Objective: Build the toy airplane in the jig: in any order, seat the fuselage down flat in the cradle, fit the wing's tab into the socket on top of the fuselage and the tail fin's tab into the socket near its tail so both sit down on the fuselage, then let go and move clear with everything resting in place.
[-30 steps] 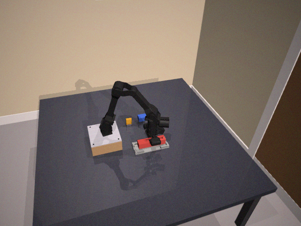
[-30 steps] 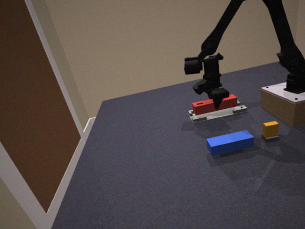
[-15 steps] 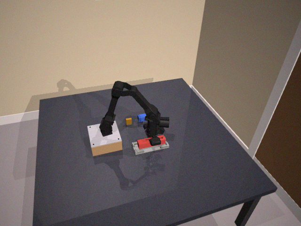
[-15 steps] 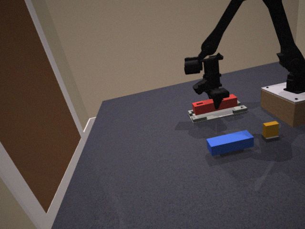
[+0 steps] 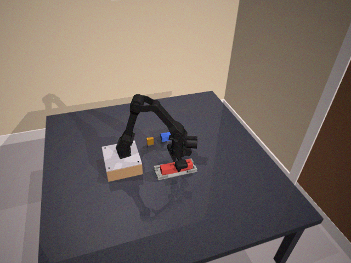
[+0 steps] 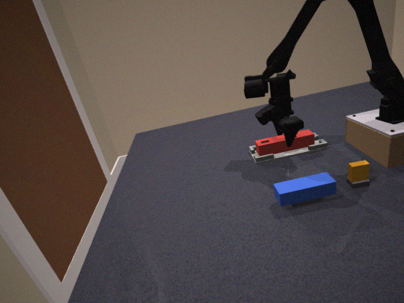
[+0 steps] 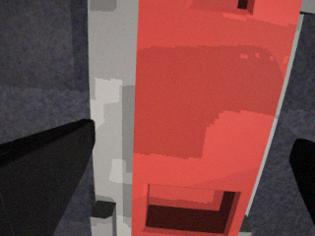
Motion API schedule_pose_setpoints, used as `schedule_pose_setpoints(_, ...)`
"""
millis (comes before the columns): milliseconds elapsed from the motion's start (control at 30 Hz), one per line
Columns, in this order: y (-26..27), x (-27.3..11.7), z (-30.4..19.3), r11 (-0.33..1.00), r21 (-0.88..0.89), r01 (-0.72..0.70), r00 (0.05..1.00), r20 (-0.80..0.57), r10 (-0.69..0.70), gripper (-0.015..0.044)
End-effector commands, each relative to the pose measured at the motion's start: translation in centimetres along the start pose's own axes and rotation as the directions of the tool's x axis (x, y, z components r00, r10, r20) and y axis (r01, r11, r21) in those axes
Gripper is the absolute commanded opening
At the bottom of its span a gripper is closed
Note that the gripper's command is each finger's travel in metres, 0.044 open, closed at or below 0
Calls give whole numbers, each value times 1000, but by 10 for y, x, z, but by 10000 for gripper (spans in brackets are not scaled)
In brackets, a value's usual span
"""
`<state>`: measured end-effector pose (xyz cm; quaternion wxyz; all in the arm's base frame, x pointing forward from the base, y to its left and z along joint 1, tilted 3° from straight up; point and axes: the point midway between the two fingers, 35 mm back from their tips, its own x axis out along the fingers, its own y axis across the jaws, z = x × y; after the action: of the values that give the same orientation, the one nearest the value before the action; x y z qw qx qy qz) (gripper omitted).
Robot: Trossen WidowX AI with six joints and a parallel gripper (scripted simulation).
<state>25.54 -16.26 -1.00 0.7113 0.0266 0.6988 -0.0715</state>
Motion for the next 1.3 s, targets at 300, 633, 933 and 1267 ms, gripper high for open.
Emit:
schedule_pose_setpoints(300, -2, -43, 5, 1000, -1, 1, 1000, 2, -1, 440)
schedule_pose_setpoints(633, -1, -107, 2, 1000, -3, 2, 1000, 3, -2, 440)
schedule_pose_setpoints(933, 46, -101, 31, 1000, -12, -6, 1000, 7, 6, 440)
schedule_pose_setpoints(1267, 196, -98, 61, 1000, -19, -4, 999, 32, 4, 440)
